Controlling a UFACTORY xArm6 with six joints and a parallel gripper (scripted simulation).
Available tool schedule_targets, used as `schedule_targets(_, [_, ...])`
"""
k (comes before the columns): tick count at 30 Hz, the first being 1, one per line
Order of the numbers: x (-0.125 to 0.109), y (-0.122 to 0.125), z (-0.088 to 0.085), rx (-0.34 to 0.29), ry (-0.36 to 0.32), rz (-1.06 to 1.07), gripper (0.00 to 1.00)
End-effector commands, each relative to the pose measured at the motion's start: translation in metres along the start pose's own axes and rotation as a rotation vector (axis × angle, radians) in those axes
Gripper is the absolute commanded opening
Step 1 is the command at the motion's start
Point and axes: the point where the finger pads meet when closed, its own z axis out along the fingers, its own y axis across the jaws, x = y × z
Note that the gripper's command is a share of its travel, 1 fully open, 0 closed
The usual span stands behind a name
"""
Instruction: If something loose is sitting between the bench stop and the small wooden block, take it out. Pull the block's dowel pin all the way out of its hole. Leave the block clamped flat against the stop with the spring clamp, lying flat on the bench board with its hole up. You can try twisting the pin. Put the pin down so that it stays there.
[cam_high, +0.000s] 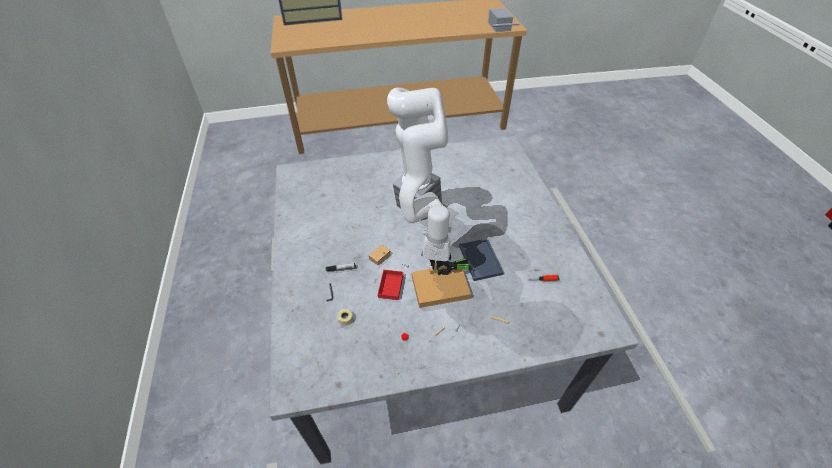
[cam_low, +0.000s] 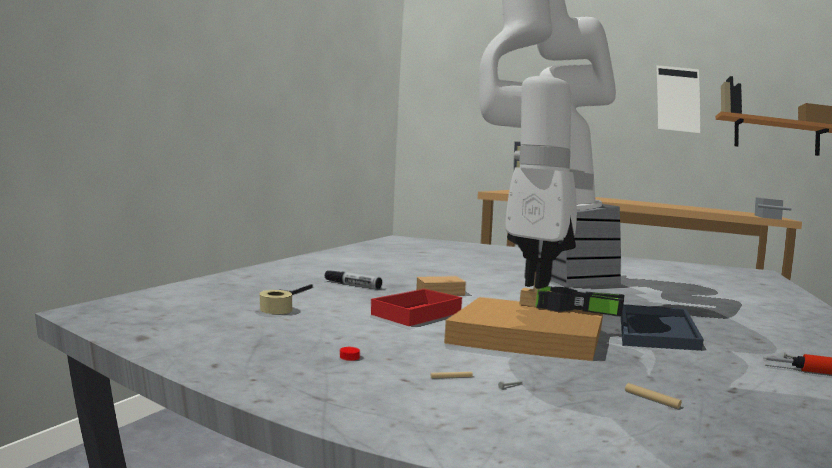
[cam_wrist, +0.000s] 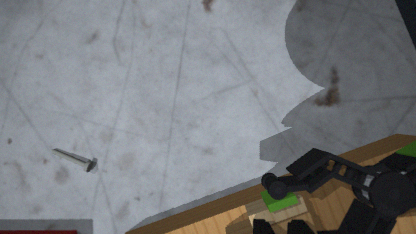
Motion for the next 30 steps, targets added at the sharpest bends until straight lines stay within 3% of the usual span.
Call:
schedule_targets(1, [-0.0013,0.0004,-0.0009,-0.005,0.003,-0.045,0.00])
schedule_targets(30, [-0.0013,0.0004,-0.0013,-0.006,0.002,-0.502,0.00])
